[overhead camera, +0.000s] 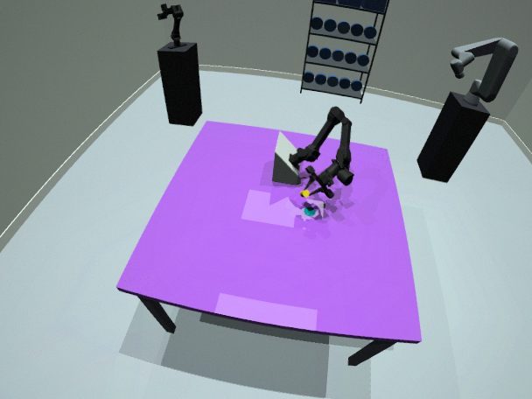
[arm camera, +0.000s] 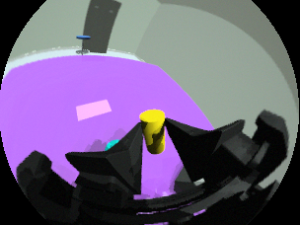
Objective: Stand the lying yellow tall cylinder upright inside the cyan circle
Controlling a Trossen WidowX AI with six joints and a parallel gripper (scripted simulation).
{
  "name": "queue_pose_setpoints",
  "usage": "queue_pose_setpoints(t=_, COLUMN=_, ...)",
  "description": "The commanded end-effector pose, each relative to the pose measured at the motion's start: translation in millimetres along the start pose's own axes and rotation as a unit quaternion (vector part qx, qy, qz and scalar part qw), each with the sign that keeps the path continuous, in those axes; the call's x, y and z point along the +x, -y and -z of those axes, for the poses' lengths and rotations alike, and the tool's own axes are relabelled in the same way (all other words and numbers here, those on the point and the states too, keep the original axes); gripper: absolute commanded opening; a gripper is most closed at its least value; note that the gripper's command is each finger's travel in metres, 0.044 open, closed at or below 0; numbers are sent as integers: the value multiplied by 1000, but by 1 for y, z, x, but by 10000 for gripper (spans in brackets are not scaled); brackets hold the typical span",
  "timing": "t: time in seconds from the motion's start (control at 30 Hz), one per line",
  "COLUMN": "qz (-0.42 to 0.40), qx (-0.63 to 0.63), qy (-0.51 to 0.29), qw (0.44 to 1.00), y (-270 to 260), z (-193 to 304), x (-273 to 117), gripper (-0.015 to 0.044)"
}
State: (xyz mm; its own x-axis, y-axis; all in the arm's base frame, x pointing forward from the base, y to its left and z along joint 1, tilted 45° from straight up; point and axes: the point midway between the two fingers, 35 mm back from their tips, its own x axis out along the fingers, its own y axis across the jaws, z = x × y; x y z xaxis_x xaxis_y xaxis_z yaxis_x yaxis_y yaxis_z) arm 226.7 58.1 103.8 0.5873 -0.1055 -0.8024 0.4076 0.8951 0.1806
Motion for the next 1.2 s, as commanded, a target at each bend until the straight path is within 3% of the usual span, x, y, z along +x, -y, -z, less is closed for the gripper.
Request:
queue_pose_setpoints(t=0.0, qz=0, qx=9, qy=17, qw=1000, y=1, z=-1, x=0, gripper=105)
queue_pose_setpoints(t=1.17, qz=-38, qx=74, qy=121, qw=989, y=-4, z=-6, x=-12, gripper=105)
